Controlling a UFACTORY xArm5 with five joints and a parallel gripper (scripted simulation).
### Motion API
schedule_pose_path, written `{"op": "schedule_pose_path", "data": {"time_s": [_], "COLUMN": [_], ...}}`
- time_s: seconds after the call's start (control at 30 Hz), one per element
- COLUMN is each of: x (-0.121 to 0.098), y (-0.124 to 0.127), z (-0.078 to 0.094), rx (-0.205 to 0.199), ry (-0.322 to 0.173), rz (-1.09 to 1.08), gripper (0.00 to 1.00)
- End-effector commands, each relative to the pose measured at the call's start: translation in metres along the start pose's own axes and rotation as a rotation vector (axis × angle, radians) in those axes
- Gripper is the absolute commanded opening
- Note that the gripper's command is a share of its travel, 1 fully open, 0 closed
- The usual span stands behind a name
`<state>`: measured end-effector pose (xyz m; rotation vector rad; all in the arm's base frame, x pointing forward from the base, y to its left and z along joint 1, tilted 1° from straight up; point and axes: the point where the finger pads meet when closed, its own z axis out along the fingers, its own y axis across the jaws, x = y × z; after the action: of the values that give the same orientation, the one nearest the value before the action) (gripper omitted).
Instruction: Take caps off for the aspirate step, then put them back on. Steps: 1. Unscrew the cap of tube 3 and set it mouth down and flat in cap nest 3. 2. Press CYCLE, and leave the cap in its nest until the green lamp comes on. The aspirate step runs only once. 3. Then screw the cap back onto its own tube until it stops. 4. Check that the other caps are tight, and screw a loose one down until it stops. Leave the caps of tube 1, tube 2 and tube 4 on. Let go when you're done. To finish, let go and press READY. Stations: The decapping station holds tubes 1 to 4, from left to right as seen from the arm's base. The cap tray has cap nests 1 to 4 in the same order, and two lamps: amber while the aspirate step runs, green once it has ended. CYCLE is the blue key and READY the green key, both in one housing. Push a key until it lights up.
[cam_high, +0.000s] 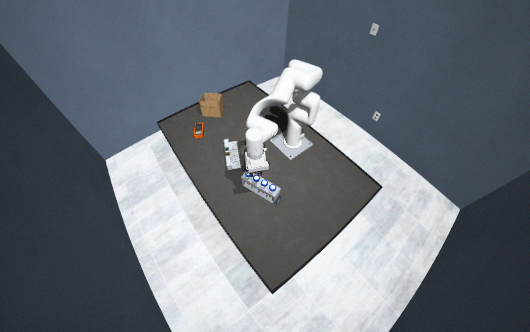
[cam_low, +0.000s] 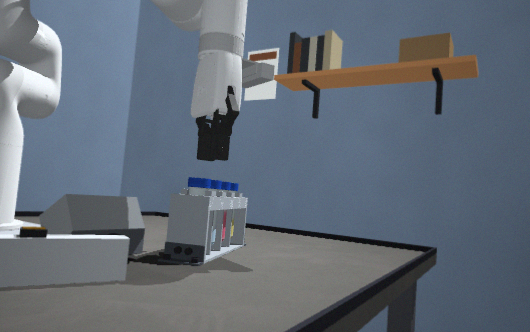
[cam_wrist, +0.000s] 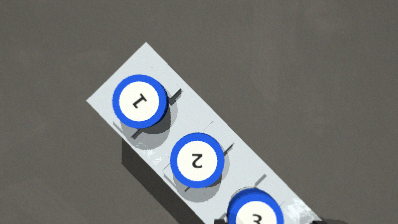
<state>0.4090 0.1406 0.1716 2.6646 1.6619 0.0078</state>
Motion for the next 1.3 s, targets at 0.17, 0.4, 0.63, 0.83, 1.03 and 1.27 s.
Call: {"op": "schedule_pose_path", "data": {"time_s": [0.17, 0.4, 0.63, 0.83, 1.03, 1.27], "x": [0.003, 0.003, 0.003, 0.003, 0.003, 0.003], "y": [0.001, 0.001, 0.001, 0.001, 0.001, 0.001], "z": [0.005, 0.026, 0.034, 0.035, 0.038, 0.041], "rx": [-0.011, -0.011, -0.011, -0.011, -0.011, -0.011], "ry": [-0.008, -0.008, -0.008, -0.008, -0.008, -0.008], "rz": [0.003, 0.003, 0.003, 0.003, 0.003, 0.003], "gripper": [0.46, 0.46, 0.46, 0.46, 0.46, 0.46]}}
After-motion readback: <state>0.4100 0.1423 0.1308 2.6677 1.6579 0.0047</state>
